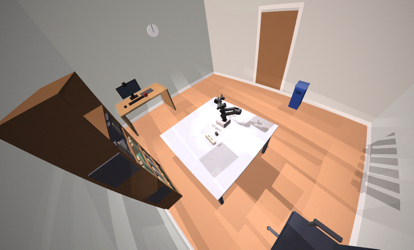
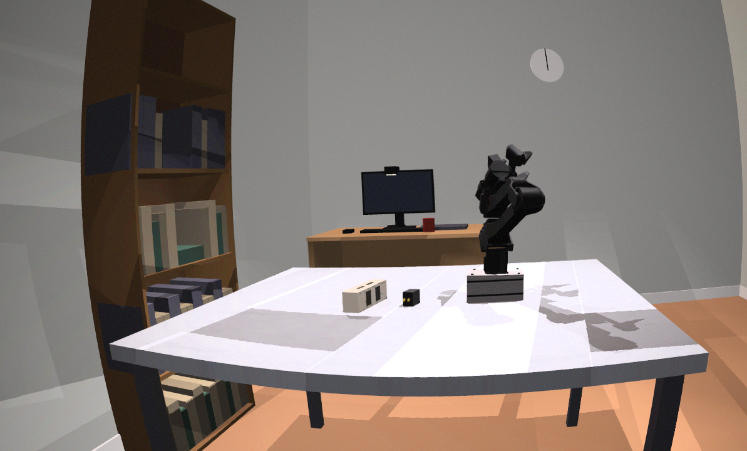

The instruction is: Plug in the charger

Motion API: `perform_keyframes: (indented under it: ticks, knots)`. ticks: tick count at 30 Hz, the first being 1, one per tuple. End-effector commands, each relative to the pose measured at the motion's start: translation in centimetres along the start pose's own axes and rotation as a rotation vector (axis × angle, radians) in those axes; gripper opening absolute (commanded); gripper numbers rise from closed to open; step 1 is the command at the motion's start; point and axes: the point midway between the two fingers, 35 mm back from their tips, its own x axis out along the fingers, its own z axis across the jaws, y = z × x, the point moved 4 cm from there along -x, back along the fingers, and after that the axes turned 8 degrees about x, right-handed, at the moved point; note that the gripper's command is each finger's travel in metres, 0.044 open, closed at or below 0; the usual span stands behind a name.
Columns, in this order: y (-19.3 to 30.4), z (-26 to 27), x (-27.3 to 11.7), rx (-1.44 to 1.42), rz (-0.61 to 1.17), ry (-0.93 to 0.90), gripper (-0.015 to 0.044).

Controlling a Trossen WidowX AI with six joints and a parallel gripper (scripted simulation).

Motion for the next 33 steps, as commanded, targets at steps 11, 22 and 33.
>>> perform_keyframes:
  ticks: [11, 22, 33]
  knots:
    - [-3.9, 3.3, -0.3, -0.065, -0.166, -0.179, 0.0440]
    - [-8.1, 7.2, -2.3, -0.131, -0.365, -0.395, 0.0440]
    - [-11.7, 10.7, -5.9, -0.192, -0.564, -0.615, 0.0440]
